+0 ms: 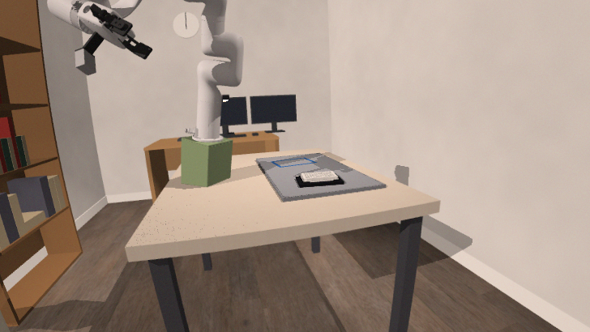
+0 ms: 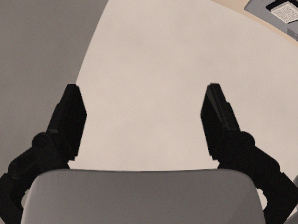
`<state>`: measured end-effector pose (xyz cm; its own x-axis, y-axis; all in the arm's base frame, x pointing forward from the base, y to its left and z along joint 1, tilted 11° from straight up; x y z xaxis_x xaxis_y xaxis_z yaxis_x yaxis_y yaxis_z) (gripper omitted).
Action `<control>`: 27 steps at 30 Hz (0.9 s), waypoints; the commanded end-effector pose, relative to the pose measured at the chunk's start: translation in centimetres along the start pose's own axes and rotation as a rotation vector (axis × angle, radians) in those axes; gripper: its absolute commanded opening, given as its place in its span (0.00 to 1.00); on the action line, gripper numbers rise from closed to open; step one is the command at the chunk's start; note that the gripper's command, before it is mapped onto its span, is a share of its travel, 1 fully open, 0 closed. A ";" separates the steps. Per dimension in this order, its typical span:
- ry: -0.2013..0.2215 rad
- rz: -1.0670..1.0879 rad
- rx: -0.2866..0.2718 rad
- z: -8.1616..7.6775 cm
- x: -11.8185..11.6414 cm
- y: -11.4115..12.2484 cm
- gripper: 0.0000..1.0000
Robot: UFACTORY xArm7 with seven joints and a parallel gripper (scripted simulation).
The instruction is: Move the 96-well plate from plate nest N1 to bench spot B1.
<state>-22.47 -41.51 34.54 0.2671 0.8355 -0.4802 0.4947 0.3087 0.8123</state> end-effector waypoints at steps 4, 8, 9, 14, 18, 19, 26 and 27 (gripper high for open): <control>0.039 -0.014 0.013 2.4 0.5 -0.5 1.00; 0.069 -0.026 0.021 4.0 0.9 -0.8 1.00; 0.098 -0.039 0.029 4.5 0.9 -0.8 1.00; 0.162 -0.066 0.046 6.8 1.5 -1.2 1.00; 0.162 -0.066 0.046 7.7 1.9 -1.4 1.00; 0.190 -0.081 0.052 8.1 1.9 -1.4 1.00; 0.287 -0.133 0.076 11.3 3.0 -1.7 1.00; 0.287 -0.133 0.076 11.7 3.2 -1.8 1.00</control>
Point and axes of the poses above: the point where the finger pads meet when closed, its own z axis out along the fingers, its own x axis across the jaws, y = z × x, the point moved 7 cm from there along -z, back along the fingers, and after that the axes turned 2 degrees about -z, right-handed, at the moved point
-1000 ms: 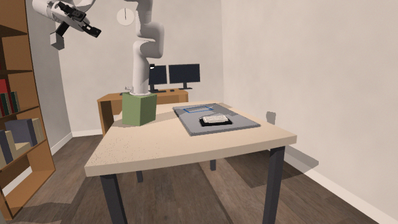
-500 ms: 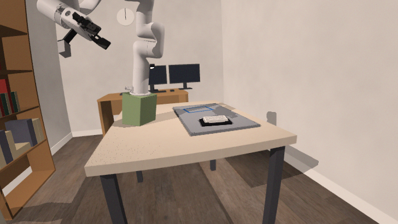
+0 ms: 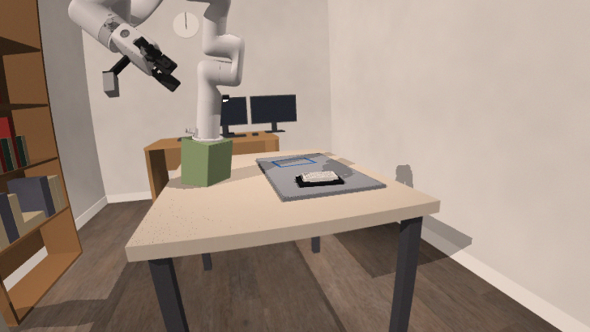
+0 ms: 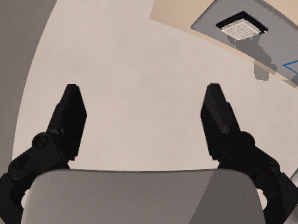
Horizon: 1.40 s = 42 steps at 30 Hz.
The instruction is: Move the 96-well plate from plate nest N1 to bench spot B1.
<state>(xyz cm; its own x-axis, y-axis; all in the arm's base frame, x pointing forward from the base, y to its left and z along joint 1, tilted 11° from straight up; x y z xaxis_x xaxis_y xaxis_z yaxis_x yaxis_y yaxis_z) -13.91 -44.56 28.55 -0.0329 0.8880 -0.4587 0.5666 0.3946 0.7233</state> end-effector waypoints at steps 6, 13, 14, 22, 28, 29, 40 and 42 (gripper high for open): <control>0.090 -0.060 0.027 3.7 0.4 0.0 1.00; 0.134 -0.090 0.037 6.1 0.9 0.1 1.00; 0.134 -0.090 0.037 6.6 1.1 0.1 1.00; 0.259 -0.189 0.063 10.1 1.6 0.5 1.00; 0.332 -0.256 0.076 12.0 2.0 0.8 1.00; 0.356 -0.279 0.080 12.6 2.0 0.9 1.00; 0.502 -0.432 0.102 17.7 3.6 1.9 1.00; 0.502 -0.432 0.102 17.7 3.6 1.9 1.00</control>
Point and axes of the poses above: the point where the finger pads meet when closed, its own z axis out along the fingers, its own x axis across the jaws, y = z × x, the point moved 7 cm from there along -z, back along the fingers, and after that the axes turned 2 degrees about -z, right-handed, at the moved point
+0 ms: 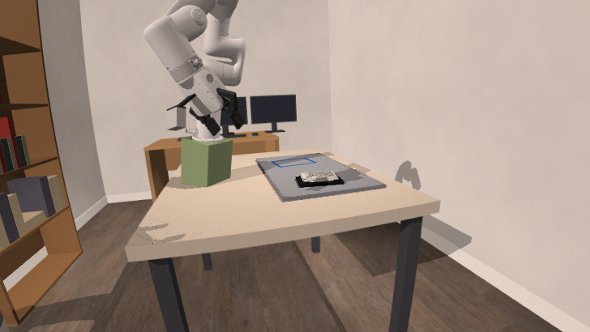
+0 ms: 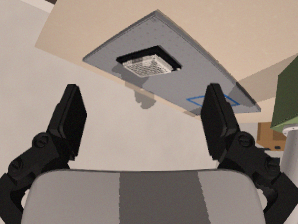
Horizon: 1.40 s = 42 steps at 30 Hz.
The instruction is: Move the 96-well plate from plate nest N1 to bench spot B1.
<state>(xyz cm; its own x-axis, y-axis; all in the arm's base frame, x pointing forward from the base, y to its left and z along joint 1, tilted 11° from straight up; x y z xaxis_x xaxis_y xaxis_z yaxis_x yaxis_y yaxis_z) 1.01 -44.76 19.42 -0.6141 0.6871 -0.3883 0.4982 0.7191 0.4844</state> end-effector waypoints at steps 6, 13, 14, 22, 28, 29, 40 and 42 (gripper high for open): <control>0.123 -0.155 0.033 3.5 -1.2 1.3 1.00; 0.207 -0.277 0.049 6.6 -2.0 2.7 1.00; 0.226 -0.305 0.052 7.1 -2.2 2.9 1.00; 0.321 -0.467 0.070 10.0 -3.0 4.6 1.00; 0.380 -0.581 0.079 12.4 -3.6 6.1 1.00; 0.394 -0.611 0.081 12.9 -3.7 6.4 1.00; 0.500 -0.856 0.096 16.7 -4.7 9.3 1.00; 0.502 -0.860 0.096 17.0 -4.8 9.5 1.00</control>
Point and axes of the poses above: the point where the finger pads meet when closed, its own z axis out along the fingers, its own x axis across the jaws, y = z × x, the point moved 7 cm from there along -z, back along the fingers, and after that the axes turned 2 degrees about -z, right-handed, at the moved point
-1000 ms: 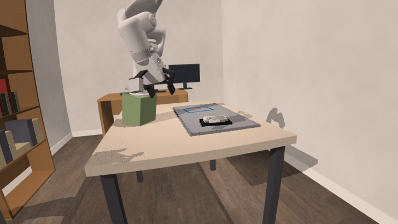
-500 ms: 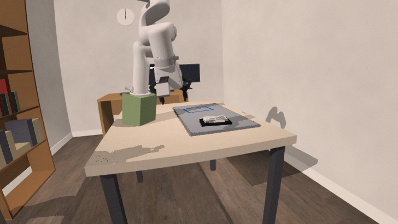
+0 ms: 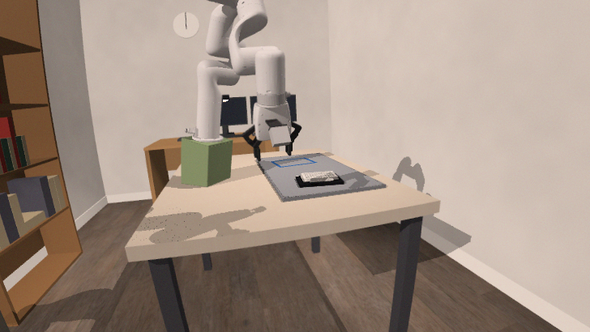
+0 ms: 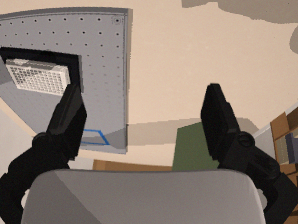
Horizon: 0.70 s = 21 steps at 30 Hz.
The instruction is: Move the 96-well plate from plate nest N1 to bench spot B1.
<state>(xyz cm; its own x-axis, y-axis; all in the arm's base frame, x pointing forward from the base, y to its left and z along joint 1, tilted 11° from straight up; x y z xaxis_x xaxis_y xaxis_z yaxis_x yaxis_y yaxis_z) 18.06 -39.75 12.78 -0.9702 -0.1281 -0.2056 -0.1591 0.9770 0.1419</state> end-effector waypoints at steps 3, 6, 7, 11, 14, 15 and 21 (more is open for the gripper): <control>0.054 -0.142 0.026 1.1 -2.5 0.6 1.00; 0.087 -0.235 0.038 1.8 -4.0 1.1 1.00; 0.090 -0.244 0.039 2.1 -4.5 1.2 1.00; 0.108 -0.308 0.048 2.5 -5.4 1.6 1.00; 0.134 -0.403 0.062 3.1 -6.9 2.3 1.00; 0.143 -0.435 0.066 3.4 -7.3 2.5 1.00; 0.175 -0.576 0.087 4.5 -9.8 3.7 1.00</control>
<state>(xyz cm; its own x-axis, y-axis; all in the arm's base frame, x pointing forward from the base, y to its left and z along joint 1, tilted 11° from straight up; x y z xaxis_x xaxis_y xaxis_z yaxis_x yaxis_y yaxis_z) 26.38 -34.99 11.11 -0.8061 -0.5851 -0.0885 -0.5875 0.8092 0.0025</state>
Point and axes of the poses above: the point where the finger pads meet when closed, its own z axis out along the fingers, its own x axis across the jaws, y = z × x, the point moved 7 cm from there along -z, back along the fingers, and after that the axes turned 2 degrees about -z, right-handed, at the moved point
